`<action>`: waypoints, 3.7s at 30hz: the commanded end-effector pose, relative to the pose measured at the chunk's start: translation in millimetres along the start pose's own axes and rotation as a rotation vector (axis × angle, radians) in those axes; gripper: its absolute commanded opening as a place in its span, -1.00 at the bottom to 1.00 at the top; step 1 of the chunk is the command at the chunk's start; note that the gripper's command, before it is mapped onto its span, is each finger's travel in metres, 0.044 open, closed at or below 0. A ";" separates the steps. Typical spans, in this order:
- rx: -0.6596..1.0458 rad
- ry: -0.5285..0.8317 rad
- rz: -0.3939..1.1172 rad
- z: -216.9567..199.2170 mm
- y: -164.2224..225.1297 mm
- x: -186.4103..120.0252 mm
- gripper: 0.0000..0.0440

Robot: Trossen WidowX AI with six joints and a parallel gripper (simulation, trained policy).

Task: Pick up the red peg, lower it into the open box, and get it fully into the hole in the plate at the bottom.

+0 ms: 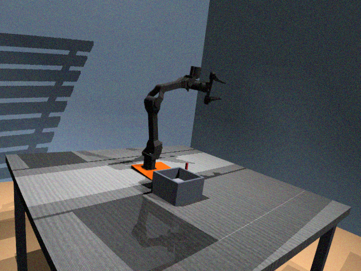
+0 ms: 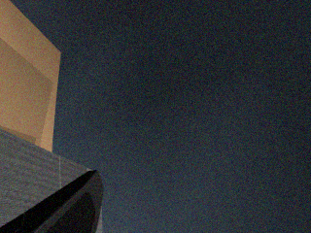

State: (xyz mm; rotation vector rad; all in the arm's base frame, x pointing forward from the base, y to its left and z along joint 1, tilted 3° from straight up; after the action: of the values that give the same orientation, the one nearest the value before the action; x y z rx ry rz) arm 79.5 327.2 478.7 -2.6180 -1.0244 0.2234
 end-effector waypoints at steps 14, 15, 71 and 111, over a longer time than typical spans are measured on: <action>0.473 -0.203 0.227 48.3 117.4 24.2 1.00; 0.503 -0.211 0.246 51.3 123.2 24.3 1.00; 1.909 0.191 1.530 192.9 312.0 -62.2 1.00; 2.338 0.670 1.836 281.8 352.9 -75.3 -0.99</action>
State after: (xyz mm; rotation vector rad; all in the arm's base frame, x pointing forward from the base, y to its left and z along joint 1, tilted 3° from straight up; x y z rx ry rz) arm 172.3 100.4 88.2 -0.3258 1.4008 0.3830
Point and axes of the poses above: the point midway between the two fingers, 35 mm back from their tips, its own x axis out along the fingers, its own z axis across the jaws, y = z × x, the point moved 3 cm from there along -x, back along the fingers, and after that the axes turned 11 degrees about x, right-handed, at the moved point
